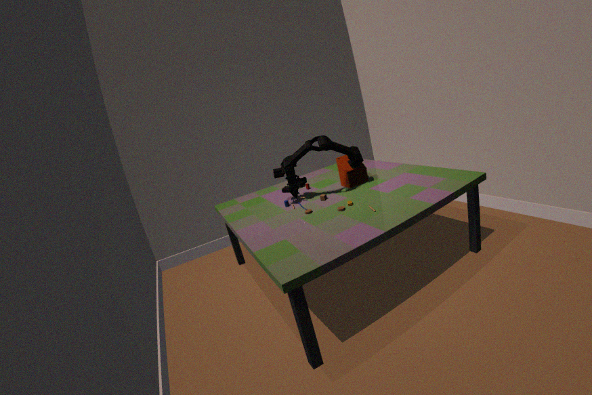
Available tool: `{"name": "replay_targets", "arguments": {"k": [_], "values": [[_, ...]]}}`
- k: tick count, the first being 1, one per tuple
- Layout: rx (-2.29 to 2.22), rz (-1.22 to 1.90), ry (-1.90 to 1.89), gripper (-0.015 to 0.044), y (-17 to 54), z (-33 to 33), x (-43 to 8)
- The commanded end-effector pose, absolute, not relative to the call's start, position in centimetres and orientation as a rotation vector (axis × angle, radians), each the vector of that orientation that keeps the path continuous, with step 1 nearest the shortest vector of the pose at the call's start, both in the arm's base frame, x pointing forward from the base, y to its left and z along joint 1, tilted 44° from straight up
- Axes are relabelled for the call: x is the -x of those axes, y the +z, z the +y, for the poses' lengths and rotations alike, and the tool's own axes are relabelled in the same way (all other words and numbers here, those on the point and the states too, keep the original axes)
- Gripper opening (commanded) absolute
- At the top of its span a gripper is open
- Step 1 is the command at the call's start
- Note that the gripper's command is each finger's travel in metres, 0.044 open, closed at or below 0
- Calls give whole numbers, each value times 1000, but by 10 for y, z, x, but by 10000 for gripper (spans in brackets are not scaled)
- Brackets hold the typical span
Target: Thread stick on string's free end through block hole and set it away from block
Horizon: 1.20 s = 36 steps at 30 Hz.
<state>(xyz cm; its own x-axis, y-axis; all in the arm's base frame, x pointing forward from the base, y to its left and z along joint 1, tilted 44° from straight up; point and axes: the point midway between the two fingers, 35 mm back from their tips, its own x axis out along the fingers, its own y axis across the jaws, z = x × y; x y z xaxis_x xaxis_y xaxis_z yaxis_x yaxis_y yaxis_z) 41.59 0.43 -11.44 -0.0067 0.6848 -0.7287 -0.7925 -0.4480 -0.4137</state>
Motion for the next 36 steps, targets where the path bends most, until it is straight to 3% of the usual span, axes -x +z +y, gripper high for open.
{"name": "replay_targets", "arguments": {"k": [1,36], "values": [[1132,134,1690,0,-113,7,-412],[1137,139,1687,0,-103,23,-394]]}}
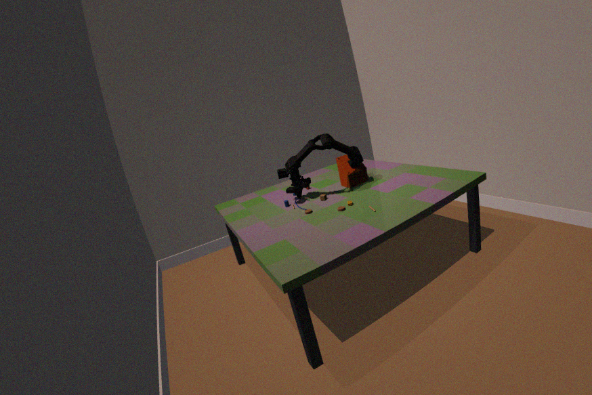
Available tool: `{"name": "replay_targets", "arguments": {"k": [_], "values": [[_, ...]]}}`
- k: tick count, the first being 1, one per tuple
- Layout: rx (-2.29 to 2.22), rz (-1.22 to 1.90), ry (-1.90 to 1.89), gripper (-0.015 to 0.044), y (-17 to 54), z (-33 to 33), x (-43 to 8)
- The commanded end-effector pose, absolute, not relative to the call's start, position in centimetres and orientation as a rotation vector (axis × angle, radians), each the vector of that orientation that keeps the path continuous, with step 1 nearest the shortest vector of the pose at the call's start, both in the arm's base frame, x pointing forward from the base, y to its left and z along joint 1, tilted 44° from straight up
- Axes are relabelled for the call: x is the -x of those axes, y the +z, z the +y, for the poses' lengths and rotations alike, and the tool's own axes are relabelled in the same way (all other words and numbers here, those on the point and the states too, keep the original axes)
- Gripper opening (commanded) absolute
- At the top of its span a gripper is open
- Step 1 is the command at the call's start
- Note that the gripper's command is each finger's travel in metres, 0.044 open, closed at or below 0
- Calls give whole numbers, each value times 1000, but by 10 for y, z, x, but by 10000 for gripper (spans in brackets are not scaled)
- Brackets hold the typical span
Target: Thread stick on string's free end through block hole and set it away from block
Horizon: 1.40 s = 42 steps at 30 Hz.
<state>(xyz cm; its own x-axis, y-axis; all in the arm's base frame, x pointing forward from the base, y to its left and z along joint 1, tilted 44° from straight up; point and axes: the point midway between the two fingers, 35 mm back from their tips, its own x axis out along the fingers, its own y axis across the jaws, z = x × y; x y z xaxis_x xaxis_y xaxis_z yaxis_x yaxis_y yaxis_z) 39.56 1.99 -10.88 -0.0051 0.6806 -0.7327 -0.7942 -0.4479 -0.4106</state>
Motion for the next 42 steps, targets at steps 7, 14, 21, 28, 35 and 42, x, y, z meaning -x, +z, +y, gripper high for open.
{"name": "replay_targets", "arguments": {"k": [7,14,21,28,35,42], "values": [[1136,139,1687,0,-98,29,-389],[1136,139,1687,0,-93,34,-384],[1135,139,1687,0,-88,39,-379],[1135,139,1687,0,-83,44,-373],[1134,139,1688,0,-78,49,-367],[1133,139,1688,0,-74,54,-360]]}}
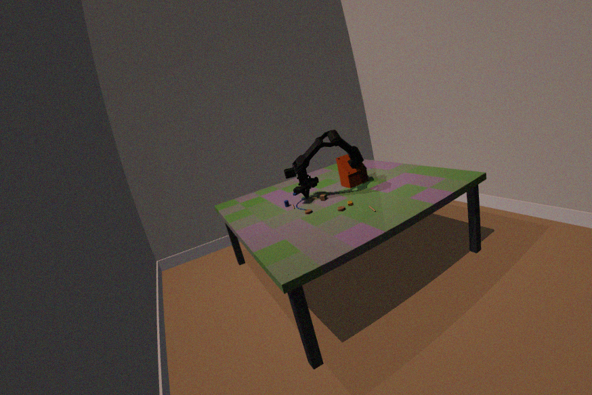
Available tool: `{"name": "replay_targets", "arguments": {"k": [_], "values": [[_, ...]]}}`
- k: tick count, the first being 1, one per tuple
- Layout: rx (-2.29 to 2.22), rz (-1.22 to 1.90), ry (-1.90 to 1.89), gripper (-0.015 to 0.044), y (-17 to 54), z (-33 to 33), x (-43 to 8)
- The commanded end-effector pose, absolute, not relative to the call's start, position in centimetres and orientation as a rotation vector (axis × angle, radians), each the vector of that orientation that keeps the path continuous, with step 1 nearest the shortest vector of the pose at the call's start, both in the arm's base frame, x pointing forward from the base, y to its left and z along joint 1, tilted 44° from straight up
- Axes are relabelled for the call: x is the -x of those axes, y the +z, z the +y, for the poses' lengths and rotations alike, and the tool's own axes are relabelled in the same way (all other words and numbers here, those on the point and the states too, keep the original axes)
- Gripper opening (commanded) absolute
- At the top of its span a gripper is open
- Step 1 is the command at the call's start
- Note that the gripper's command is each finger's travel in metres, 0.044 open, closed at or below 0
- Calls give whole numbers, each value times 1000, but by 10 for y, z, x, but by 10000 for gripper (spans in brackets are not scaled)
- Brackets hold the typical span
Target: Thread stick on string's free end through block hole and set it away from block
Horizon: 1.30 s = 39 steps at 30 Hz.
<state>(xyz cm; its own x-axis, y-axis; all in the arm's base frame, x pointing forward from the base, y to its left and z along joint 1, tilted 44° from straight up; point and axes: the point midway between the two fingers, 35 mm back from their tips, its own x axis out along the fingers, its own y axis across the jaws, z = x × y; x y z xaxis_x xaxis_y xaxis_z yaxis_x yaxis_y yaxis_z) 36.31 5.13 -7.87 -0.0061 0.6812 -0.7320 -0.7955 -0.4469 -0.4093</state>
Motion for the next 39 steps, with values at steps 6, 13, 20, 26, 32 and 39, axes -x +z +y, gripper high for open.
{"name": "replay_targets", "arguments": {"k": [6,13,20,26,32,39], "values": [[1133,139,1688,0,-70,58,-355],[1133,139,1688,0,-66,63,-348],[1134,141,1687,0,-62,66,-345],[1135,141,1686,0,-62,65,-346],[1135,141,1686,0,-61,66,-346],[1134,141,1686,0,-57,70,-341]]}}
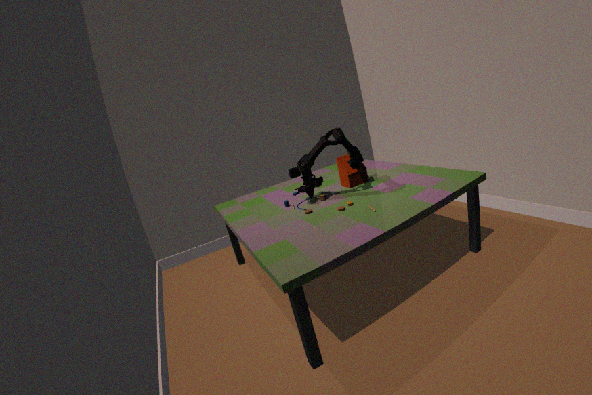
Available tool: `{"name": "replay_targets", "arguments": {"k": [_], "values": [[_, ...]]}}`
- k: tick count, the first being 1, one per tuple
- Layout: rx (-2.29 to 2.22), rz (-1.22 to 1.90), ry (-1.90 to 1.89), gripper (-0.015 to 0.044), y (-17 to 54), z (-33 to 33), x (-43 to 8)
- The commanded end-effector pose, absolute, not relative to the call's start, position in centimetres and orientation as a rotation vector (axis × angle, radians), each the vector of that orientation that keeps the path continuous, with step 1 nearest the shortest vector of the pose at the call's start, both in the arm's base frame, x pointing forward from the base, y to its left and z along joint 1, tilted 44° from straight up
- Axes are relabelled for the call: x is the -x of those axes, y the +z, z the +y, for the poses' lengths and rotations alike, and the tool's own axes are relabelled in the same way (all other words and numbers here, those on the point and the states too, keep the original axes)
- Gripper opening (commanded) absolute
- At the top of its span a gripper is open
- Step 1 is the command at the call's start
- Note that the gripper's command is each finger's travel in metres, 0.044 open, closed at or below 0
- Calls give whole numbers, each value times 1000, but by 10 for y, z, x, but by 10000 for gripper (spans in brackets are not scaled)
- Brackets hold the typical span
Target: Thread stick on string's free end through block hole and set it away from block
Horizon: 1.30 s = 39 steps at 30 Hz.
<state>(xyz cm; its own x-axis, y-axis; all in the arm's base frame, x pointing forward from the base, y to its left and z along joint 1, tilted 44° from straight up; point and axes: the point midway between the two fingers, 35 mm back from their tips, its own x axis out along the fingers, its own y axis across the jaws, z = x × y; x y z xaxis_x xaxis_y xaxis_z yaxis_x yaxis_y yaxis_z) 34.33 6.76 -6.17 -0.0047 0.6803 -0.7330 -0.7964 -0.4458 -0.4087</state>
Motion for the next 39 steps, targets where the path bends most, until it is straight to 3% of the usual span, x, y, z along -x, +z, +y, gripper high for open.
{"name": "replay_targets", "arguments": {"k": [1,39], "values": [[1134,141,1686,0,-56,71,-340],[1133,142,1686,0,-31,98,-311]]}}
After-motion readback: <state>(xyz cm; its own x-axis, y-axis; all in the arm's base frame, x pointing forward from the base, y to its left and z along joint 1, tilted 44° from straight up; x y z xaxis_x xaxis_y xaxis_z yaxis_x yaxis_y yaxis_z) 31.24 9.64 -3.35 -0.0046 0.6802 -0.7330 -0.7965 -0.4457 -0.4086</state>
